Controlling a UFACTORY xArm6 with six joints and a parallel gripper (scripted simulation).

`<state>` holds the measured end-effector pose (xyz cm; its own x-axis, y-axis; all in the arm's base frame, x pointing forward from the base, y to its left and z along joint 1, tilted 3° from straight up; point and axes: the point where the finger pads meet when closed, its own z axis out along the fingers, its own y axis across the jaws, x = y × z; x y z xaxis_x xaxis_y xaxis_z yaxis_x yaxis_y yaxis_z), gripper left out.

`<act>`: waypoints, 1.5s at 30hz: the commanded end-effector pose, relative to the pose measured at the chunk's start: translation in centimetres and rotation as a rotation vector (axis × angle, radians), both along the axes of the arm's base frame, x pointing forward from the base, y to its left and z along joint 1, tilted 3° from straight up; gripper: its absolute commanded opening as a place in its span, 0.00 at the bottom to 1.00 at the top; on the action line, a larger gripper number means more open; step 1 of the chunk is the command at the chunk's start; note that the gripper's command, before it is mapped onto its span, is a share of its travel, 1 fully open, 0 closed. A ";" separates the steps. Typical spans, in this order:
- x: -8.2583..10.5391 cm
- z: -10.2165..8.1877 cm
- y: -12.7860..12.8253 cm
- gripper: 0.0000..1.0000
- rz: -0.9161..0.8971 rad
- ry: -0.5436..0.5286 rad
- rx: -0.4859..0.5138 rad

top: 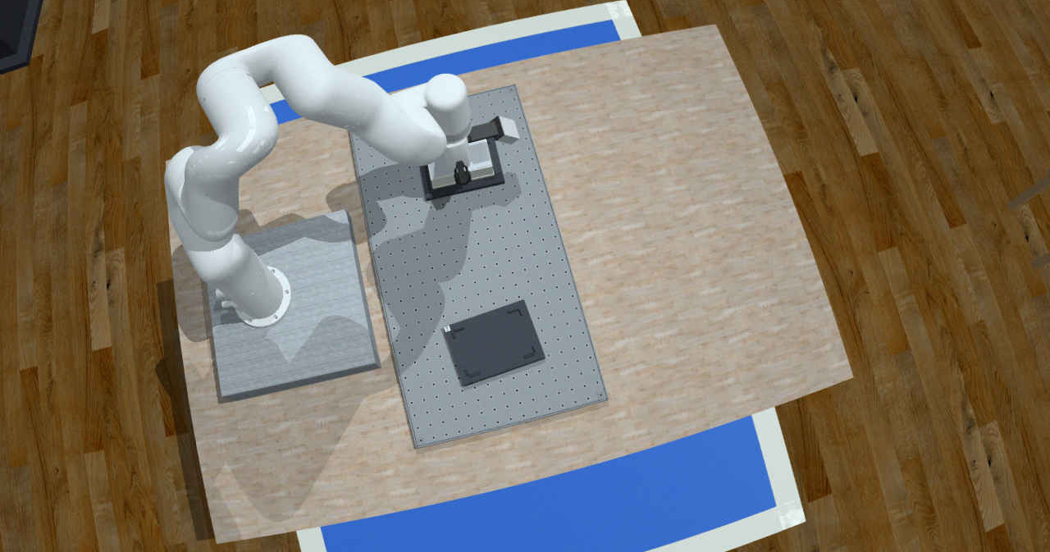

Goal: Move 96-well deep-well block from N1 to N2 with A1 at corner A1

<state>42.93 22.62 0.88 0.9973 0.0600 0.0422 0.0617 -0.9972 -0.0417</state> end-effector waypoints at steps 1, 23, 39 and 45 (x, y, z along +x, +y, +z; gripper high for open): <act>0.1 0.2 0.1 1.00 0.000 -0.004 0.002; 0.0 4.2 -0.1 1.00 0.000 -0.004 0.002; -0.2 7.9 -0.3 1.00 0.000 -0.004 0.002; -0.2 9.5 -0.4 1.00 0.000 -0.004 0.002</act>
<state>42.60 22.25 9.26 0.9973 0.0600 0.0423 0.0617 -0.9972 -0.0418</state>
